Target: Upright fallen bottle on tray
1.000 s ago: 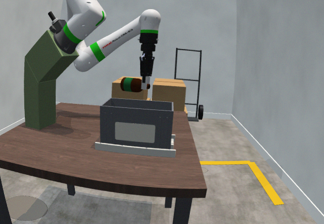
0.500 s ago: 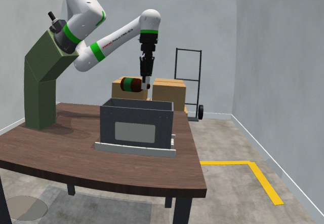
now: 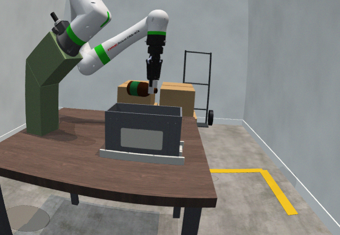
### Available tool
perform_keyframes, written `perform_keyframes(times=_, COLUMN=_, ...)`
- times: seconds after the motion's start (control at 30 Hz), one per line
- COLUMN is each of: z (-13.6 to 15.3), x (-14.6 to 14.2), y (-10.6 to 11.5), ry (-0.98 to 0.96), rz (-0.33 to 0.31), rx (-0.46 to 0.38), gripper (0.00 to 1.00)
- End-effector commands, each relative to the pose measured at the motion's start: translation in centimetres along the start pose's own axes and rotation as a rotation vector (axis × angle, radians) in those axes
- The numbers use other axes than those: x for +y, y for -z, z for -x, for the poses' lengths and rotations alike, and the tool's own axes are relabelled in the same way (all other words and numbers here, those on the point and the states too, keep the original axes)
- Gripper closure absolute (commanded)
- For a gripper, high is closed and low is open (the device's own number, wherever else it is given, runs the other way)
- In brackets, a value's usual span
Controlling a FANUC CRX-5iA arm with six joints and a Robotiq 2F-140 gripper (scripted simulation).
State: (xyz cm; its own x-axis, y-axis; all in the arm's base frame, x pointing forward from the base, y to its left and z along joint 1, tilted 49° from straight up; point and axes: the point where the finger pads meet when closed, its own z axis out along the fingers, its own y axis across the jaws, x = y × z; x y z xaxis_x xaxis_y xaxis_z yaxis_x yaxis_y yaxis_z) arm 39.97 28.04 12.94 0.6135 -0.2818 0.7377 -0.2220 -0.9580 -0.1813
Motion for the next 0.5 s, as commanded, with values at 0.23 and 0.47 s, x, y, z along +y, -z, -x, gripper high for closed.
perform_keyframes(times=0.23, z=0.0, x=-0.01, y=0.02, ry=-0.148, rz=0.0, rx=0.0, gripper=1.0)
perform_keyframes(times=0.47, z=0.0, x=-0.01, y=0.02, ry=-0.201, rz=0.0, rx=0.0, gripper=1.0)
